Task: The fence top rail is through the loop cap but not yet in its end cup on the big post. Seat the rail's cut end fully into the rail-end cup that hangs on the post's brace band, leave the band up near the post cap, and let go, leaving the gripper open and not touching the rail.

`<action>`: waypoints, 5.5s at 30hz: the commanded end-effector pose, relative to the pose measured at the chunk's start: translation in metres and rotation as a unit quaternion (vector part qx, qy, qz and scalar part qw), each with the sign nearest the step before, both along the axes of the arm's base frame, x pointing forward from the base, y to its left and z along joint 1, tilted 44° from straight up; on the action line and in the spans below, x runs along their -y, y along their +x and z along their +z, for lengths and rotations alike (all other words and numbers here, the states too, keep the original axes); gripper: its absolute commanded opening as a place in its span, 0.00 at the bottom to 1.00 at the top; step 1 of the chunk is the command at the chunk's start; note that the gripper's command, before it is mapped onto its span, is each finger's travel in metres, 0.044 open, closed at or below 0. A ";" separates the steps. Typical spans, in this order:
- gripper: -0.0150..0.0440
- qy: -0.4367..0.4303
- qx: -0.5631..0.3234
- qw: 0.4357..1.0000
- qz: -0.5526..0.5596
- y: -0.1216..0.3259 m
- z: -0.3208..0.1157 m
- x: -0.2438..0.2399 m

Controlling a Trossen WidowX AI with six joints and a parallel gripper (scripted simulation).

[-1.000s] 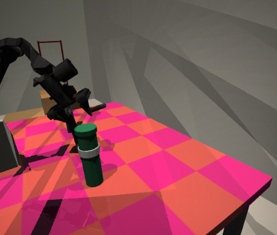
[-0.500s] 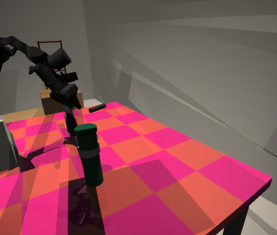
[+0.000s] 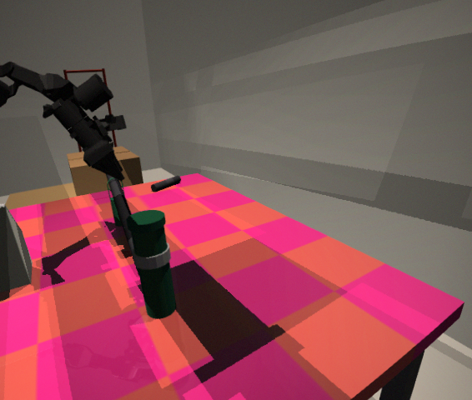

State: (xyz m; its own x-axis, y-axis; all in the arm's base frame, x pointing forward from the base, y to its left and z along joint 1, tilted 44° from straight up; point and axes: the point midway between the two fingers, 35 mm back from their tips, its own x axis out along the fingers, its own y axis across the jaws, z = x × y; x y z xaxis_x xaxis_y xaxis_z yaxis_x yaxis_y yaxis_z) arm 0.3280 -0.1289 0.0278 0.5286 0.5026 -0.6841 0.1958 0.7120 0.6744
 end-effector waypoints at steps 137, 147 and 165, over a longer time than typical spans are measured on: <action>0.25 -0.270 0.230 0.612 0.707 0.026 -0.080 -0.089; 0.25 -0.271 0.228 0.612 0.707 0.025 -0.080 -0.089; 0.25 -0.271 0.228 0.612 0.707 0.025 -0.080 -0.089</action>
